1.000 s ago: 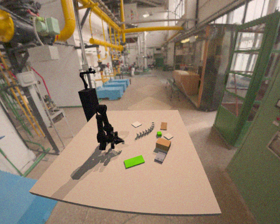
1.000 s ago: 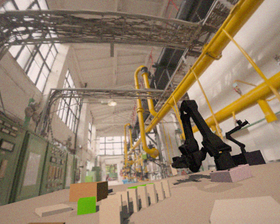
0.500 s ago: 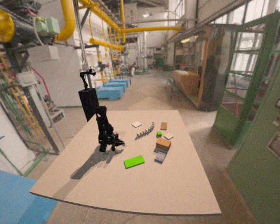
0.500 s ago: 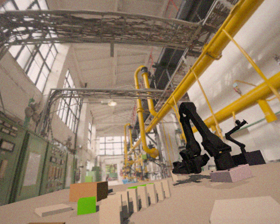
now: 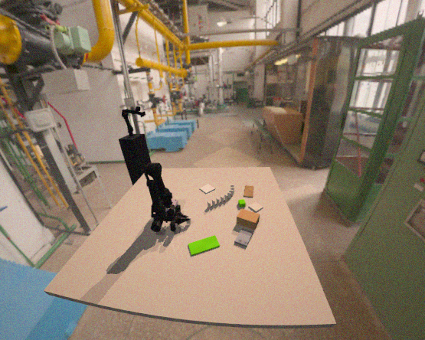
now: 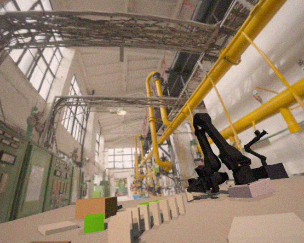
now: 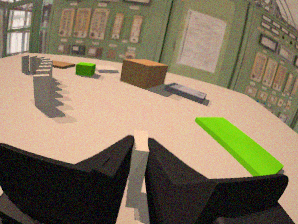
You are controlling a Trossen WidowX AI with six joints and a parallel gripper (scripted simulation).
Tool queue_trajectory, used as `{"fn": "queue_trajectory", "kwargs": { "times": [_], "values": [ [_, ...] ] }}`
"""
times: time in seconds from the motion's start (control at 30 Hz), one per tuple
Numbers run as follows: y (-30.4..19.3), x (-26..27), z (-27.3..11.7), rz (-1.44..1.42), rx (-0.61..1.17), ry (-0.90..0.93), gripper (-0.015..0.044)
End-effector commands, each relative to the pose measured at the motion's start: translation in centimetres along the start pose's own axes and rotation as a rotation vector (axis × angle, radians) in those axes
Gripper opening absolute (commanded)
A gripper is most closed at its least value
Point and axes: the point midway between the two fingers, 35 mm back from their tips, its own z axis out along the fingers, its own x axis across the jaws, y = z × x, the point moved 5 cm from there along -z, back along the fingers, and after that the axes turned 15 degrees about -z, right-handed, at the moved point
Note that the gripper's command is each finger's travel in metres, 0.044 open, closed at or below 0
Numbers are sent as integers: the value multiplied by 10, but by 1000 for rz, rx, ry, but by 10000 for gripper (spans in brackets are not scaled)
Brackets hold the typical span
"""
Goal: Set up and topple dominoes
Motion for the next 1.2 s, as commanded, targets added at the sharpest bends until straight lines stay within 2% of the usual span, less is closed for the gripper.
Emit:
{"fn": "queue_trajectory", "kwargs": {
  "times": [0.0, 0.83, 1.17],
  "values": [
    [-2, 3, 2, 12, -9, 1, 24],
    [-2, 5, 5, 12, -26, 5, 24],
    [-2, 5, 5, 12, -26, 5, 286]
  ]
}}
